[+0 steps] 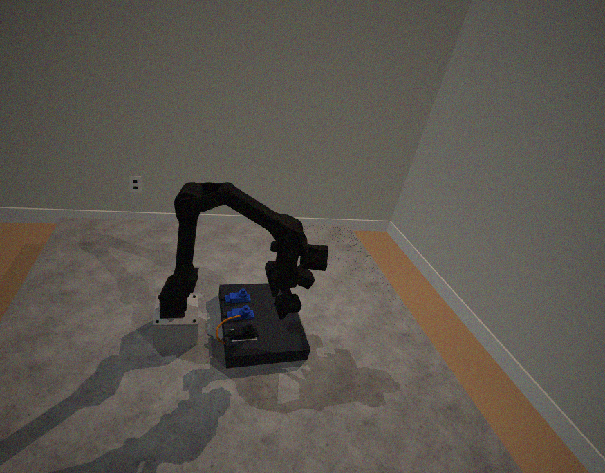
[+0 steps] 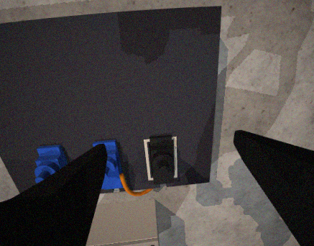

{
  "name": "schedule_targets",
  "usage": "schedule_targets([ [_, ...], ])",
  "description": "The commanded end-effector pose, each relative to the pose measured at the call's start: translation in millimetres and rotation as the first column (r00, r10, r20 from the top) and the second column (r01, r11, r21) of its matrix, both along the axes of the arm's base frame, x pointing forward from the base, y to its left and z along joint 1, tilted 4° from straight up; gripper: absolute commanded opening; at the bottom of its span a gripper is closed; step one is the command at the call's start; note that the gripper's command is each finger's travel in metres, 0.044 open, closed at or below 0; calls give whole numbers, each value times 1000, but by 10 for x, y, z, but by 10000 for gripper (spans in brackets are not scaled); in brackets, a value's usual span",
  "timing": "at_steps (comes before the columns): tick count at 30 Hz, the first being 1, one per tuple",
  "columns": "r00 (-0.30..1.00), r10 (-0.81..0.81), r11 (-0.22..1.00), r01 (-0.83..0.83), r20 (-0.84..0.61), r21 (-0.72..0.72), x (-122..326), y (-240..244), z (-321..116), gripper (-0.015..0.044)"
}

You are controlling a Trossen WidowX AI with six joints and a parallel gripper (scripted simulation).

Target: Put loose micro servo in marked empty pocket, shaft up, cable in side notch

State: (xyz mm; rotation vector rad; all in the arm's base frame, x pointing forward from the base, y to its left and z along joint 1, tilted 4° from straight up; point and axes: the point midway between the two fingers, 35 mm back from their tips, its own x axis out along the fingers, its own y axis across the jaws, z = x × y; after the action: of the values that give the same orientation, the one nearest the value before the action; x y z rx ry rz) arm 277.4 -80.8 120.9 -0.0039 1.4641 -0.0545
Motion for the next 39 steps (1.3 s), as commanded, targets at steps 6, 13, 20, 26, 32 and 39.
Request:
schedule_targets([
  [6,1000,-1,1000,1,-4,0,-27,28,395,440],
  [13,1000,0,1000,0,-2,1,-72,36,507,440],
  [20,1000,0,1000,0,-2,1,-72,36,507,440],
  [26,1000,0,1000,0,-2,1,-72,36,507,440],
  [32,1000,0,1000,0,-2,1,-72,36,507,440],
  [39,1000,0,1000,0,-2,1,-72,36,507,440],
])
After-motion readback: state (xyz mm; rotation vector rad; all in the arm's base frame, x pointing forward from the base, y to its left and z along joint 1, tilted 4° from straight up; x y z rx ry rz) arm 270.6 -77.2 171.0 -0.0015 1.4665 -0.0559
